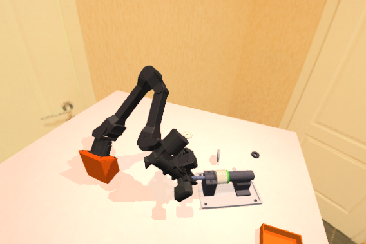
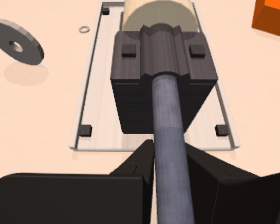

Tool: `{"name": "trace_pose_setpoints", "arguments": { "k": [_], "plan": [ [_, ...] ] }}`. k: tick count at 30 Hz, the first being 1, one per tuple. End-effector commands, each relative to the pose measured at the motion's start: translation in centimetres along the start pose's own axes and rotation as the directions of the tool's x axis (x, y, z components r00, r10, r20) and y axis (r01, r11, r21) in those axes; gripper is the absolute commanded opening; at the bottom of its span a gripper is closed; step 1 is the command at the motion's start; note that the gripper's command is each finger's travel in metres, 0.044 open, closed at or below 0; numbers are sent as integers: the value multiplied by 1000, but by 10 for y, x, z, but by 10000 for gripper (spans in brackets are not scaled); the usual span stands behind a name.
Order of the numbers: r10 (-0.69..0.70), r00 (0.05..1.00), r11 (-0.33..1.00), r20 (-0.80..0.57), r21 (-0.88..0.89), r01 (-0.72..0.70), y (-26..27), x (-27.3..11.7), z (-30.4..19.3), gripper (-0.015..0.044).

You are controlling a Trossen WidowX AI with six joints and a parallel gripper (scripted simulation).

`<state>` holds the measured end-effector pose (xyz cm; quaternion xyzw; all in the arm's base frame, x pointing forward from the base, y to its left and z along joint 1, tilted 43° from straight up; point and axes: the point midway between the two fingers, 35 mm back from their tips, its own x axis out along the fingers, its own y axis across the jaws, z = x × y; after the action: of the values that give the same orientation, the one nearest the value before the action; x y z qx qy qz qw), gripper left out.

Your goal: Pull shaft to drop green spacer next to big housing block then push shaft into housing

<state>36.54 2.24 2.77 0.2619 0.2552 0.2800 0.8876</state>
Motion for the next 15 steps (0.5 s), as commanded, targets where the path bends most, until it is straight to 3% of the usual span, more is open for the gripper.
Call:
{"name": "trace_pose_setpoints", "arguments": {
  "k": [1, 15],
  "plan": [
    [4, 1000, 1000, 0, -3, -4, 1, -1, 0, 0],
    [3, 1000, 1000, 0, -3, -3, 1, -2, -1, 0]
  ]
}}
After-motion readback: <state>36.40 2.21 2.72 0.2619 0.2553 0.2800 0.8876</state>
